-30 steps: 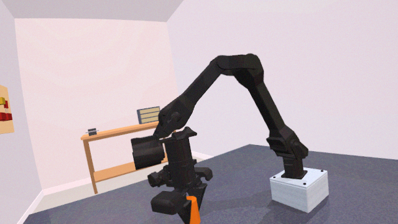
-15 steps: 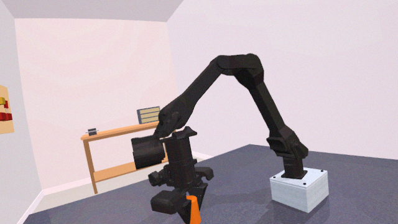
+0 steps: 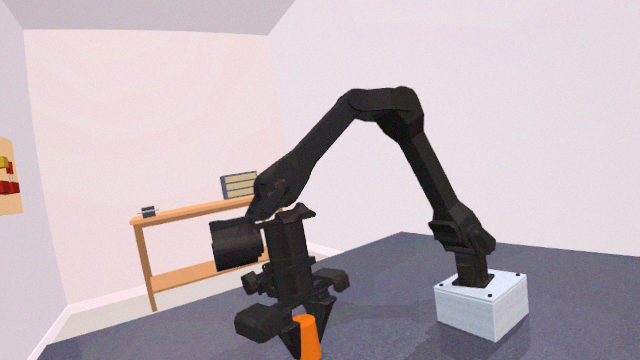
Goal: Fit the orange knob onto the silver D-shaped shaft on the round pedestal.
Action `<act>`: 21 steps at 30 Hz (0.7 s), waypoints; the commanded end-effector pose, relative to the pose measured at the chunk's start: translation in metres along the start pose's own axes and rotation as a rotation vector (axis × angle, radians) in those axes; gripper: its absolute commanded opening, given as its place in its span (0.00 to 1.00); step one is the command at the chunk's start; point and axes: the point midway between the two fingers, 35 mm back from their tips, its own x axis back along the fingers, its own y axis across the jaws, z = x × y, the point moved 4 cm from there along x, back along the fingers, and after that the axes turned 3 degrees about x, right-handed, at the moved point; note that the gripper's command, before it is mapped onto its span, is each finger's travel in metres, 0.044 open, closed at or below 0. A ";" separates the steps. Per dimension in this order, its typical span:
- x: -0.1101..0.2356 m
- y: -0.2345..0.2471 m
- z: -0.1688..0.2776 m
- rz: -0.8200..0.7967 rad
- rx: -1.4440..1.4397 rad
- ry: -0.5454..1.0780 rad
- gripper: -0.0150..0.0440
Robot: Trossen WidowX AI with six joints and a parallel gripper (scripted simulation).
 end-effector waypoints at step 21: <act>0.003 0.000 -0.001 -0.002 -0.033 -0.005 0.25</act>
